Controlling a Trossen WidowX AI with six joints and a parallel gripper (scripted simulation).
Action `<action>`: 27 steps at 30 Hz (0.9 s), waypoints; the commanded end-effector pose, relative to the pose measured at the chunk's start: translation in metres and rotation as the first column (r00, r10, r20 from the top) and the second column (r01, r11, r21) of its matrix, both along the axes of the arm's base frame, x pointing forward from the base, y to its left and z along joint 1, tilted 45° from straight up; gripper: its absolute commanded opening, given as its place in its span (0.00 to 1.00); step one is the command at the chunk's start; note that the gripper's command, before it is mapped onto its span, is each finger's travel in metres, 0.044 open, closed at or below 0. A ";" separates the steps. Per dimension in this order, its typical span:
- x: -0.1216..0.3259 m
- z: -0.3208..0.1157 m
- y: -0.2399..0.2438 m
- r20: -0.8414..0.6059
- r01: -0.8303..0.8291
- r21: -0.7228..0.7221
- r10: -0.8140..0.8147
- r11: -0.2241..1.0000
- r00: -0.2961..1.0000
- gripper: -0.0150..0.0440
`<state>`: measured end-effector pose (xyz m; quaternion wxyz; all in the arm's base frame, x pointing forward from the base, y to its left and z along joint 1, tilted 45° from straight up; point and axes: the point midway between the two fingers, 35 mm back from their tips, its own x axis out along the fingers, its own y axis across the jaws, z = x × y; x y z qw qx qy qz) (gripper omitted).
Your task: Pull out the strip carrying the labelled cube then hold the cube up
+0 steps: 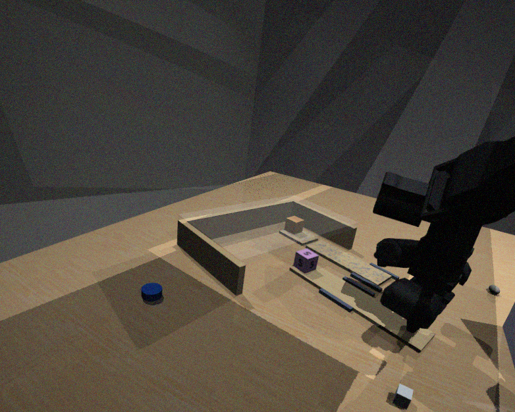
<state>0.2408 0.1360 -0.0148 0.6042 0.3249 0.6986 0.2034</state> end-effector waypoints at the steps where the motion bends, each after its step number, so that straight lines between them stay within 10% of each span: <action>1: -0.016 -0.002 0.004 -0.029 -0.013 0.004 0.014 1.000 0.999 0.25; 27: -0.050 0.005 0.008 -0.032 -0.013 0.005 0.014 1.000 0.999 0.25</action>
